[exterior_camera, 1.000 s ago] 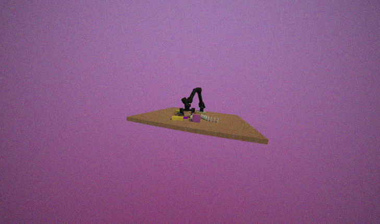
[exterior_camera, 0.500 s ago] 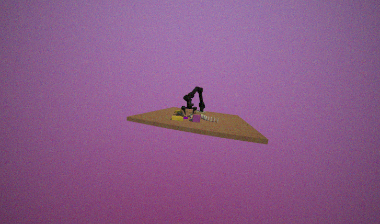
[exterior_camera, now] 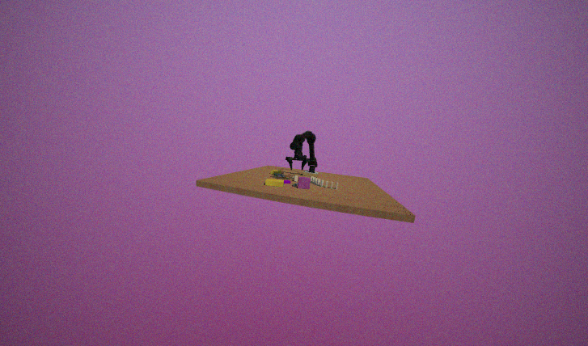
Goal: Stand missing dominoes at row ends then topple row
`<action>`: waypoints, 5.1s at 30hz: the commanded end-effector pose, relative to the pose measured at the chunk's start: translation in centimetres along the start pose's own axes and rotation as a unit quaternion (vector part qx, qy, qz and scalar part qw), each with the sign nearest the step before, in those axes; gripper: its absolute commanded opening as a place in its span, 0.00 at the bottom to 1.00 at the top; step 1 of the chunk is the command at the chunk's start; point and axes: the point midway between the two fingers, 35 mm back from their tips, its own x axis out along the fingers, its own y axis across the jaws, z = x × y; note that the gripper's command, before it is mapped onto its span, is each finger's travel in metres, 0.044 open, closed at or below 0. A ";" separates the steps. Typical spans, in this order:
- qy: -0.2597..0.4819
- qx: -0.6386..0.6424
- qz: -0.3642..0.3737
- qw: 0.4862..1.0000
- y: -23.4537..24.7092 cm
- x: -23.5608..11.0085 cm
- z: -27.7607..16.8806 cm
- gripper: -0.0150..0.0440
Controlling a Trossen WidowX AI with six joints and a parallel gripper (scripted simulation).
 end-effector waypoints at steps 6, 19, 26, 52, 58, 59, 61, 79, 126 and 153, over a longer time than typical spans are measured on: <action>0.017 -0.012 -0.002 1.000 0.1 1.0 -0.4 1.00; 0.018 -0.012 -0.002 1.000 0.2 5.9 -0.7 1.00; 0.018 -0.012 -0.002 1.000 0.2 7.0 -0.7 1.00; 0.017 -0.012 -0.002 1.000 0.1 6.2 -0.6 0.44; 0.017 -0.011 -0.001 1.000 -0.3 -1.9 0.2 0.44; 0.017 -0.011 -0.001 1.000 -0.2 -3.3 0.1 0.44; 0.017 -0.011 -0.001 1.000 0.1 -5.8 -0.1 0.44; 0.018 -0.011 0.004 1.000 13.4 -6.6 -1.9 0.44; 0.018 -0.011 0.005 1.000 13.7 6.6 -2.5 0.52; 0.019 -0.013 0.004 1.000 13.6 -6.6 -2.0 1.00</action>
